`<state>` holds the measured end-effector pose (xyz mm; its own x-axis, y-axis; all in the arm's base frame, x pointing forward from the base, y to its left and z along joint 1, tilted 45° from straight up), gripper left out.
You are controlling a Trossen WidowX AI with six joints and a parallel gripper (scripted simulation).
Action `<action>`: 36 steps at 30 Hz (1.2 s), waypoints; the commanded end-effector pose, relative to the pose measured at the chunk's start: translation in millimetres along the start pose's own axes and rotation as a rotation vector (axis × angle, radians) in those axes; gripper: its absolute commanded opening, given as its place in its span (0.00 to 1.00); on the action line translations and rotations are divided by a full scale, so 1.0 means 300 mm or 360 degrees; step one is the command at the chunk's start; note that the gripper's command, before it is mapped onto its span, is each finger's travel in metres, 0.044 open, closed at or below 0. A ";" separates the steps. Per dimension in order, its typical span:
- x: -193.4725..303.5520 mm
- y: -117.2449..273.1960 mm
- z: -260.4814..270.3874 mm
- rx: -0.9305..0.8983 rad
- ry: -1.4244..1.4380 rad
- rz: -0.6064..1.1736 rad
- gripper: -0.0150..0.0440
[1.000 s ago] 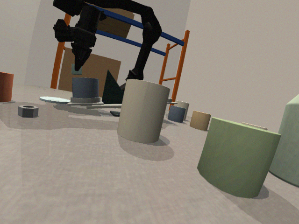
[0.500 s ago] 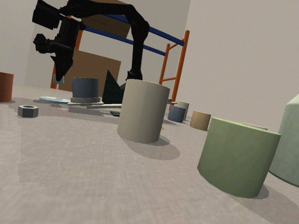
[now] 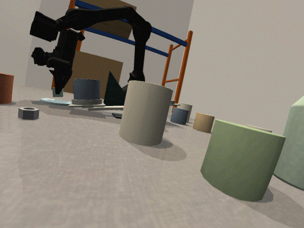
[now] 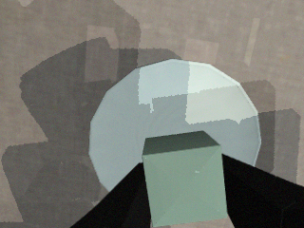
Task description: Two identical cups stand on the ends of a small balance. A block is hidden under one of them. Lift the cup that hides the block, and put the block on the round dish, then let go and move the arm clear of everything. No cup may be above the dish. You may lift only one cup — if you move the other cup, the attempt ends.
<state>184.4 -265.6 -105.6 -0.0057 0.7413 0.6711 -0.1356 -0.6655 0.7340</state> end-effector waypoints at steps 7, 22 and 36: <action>0.004 -0.056 -0.002 0.0000 -0.0012 0.0012 0.25; 0.001 -0.044 0.000 0.0002 -0.0001 0.0003 0.83; 0.002 0.226 -0.007 -0.0005 -0.0020 0.0004 1.00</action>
<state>176.9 -299.6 -66.8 0.0077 0.7393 0.6733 -0.1434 -0.6656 0.7324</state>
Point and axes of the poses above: the point midway between the two fingers, 35 mm back from their tips, its own y axis back along the fingers, its own z axis across the jaws, x = y × z, the point moved 9 cm from there along y, back along the fingers, and after that the axes turned 9 degrees about -y, right-handed, at the moved point
